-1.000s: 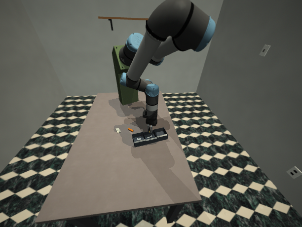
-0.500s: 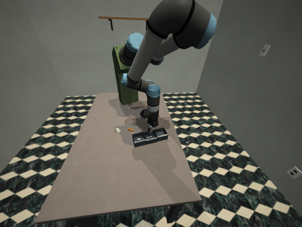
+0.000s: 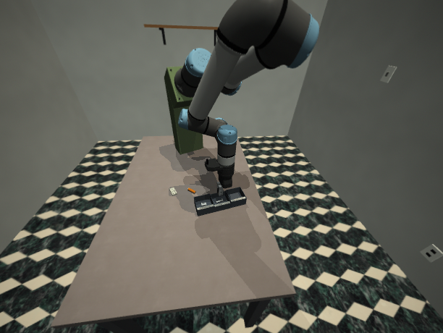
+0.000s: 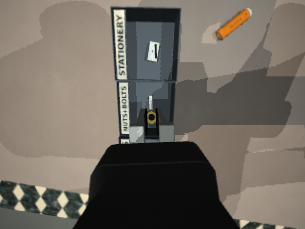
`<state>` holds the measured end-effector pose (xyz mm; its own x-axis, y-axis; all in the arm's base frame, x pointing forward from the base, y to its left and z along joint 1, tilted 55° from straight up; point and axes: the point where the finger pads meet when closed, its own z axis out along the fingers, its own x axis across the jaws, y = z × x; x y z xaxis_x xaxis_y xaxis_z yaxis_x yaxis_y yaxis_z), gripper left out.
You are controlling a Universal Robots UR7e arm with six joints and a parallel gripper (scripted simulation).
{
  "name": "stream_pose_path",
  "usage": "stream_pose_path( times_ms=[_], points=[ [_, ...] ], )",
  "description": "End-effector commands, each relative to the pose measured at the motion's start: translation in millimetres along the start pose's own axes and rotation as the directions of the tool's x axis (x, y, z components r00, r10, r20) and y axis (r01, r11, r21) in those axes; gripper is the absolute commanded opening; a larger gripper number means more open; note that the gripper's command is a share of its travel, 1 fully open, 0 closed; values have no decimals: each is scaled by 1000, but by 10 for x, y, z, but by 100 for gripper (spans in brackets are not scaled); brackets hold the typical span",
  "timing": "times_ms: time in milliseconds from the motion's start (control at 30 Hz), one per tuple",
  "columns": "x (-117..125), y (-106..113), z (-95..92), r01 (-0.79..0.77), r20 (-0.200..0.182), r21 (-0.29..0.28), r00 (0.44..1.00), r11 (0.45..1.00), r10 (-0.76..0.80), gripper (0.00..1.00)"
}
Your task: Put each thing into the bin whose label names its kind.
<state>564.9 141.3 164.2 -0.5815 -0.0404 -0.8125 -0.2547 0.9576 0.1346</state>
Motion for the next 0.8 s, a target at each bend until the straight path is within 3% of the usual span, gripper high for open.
stream_pose_path(
  times_ms=[0,433,767],
  points=[
    [-3,0,-2,-49,-1,6,999,999,49,34],
    [-3,2,-2,-49,-1,6,999,999,49,34],
    [-3,1,198,-49,-1,6,999,999,49,34]
  ],
)
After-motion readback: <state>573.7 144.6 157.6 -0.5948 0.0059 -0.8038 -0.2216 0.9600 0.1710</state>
